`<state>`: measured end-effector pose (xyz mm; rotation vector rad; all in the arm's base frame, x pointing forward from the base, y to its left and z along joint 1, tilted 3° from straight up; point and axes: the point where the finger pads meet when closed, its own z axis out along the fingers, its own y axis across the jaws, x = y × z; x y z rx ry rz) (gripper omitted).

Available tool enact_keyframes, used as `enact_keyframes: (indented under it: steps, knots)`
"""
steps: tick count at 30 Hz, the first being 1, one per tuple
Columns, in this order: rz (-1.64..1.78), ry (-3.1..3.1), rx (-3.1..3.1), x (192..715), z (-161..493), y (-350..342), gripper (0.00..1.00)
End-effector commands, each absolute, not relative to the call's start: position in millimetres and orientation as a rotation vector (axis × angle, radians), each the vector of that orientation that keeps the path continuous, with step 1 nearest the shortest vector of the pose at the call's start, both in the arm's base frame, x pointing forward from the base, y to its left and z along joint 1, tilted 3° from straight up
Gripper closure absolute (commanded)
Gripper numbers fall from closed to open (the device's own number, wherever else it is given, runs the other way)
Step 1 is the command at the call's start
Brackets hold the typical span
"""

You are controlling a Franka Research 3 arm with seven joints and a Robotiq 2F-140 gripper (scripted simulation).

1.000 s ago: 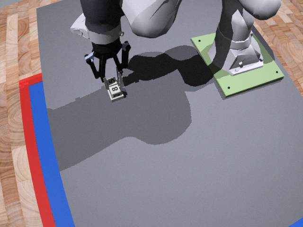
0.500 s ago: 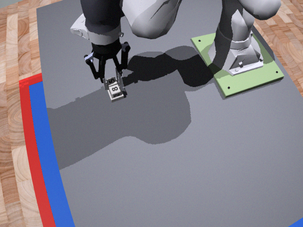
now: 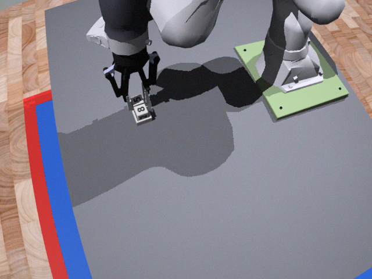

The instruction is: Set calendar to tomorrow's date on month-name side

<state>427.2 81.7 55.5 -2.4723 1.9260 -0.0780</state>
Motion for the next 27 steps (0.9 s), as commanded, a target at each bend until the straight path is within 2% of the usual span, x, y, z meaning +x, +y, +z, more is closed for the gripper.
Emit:
enact_keyframes:
  steps: [1,9,10,27]
  knots:
    - [-0.079,1.935,-2.466,426.9,54.1,80.3,0.72]
    - [-0.079,1.935,-2.466,426.9,54.1,80.3,0.72]
    - [-0.079,1.935,-2.466,426.9,54.1,80.3,0.84]
    - [-0.079,1.935,-2.466,426.9,54.1,80.3,0.84]
